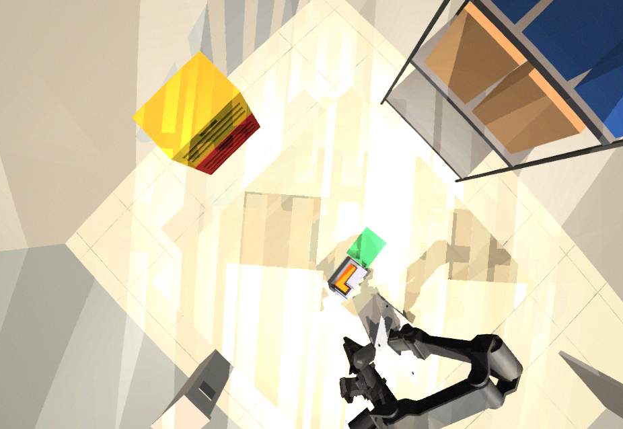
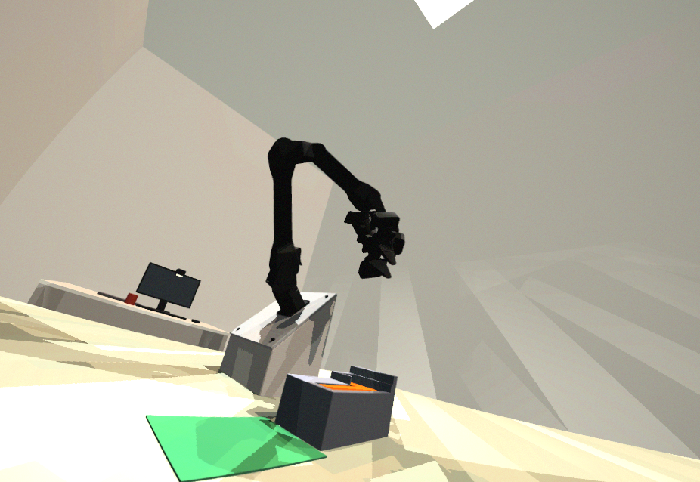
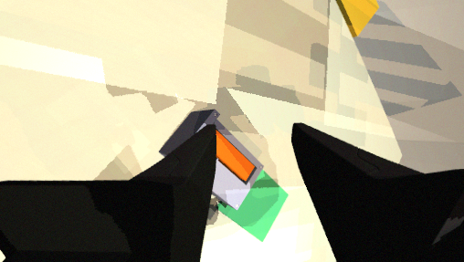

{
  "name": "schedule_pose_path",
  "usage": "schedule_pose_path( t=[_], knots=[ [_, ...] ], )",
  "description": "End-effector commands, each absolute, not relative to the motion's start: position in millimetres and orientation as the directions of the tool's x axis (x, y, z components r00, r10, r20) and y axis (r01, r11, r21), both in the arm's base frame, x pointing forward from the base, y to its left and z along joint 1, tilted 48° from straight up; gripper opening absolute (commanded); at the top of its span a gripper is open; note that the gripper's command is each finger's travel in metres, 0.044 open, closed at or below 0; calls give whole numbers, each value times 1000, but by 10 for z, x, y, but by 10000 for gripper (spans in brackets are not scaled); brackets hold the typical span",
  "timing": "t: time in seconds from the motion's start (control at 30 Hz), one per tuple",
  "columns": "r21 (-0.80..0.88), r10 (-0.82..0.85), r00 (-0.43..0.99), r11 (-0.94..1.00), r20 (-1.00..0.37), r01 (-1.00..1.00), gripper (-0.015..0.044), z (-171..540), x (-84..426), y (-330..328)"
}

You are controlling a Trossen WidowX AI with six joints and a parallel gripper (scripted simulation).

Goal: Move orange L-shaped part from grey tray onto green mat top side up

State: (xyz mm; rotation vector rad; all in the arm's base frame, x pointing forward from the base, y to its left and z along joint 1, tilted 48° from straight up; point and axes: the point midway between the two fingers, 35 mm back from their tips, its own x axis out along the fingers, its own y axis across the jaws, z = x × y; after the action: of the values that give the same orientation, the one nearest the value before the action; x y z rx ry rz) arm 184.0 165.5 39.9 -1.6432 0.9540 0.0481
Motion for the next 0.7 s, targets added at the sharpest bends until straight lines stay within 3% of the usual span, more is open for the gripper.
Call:
schedule_pose_path(
  t=[0.0, 0.13, 0.37, 0.67],
  knots=[
    [-795, -657, 513, 229, -552, -562, 180, 257, 2084, 1322],
    [-783, -717, 359, 423, -597, -457, 180, 132, 2282, 982],
    [-744, -741, 73, 660, -668, -104, 180, -81, 2504, 314],
    [-738, -737, 45, 671, -674, -65, 180, -102, 2517, 246]
  ],
)
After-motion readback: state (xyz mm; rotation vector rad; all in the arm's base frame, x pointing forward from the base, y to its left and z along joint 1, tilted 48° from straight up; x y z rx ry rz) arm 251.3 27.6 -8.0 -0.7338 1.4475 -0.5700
